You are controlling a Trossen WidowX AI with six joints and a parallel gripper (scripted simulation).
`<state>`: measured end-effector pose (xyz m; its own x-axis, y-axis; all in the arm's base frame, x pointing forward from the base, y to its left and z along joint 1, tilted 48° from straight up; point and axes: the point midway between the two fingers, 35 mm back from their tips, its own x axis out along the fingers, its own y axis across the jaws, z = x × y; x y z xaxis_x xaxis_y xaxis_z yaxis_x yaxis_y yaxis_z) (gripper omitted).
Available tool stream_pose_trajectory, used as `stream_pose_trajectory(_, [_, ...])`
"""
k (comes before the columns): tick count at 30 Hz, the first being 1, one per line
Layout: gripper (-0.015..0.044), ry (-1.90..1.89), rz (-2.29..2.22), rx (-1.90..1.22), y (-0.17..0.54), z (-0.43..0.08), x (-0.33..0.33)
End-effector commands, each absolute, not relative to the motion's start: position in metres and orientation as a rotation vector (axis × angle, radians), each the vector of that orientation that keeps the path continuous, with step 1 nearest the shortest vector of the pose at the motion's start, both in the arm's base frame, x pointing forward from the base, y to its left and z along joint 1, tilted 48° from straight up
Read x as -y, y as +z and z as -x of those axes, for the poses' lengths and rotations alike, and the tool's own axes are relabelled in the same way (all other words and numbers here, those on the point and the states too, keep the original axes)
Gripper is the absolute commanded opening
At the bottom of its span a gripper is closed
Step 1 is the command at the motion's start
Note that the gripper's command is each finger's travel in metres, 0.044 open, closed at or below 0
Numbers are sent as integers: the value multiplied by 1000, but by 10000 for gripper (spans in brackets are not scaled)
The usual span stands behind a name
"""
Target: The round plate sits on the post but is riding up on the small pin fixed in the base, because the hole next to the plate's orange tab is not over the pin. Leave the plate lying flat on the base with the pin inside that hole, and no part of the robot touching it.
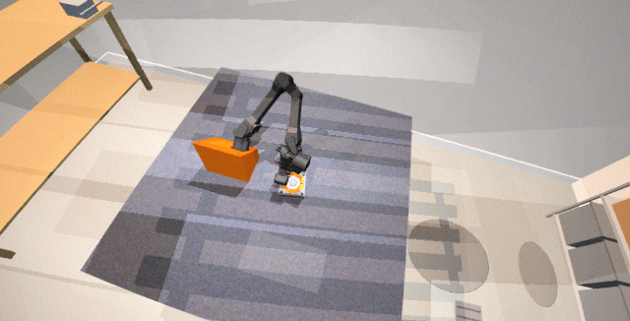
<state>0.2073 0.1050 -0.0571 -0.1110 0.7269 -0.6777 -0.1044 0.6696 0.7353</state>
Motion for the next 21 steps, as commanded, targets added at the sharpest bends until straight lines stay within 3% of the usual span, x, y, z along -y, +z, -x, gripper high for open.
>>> stream_pose_trajectory(1, [0, 767, -540, -1522, -52, -214, -108])
stream_pose_trajectory(21, [0, 767, -540, -1521, -43, -226, -117])
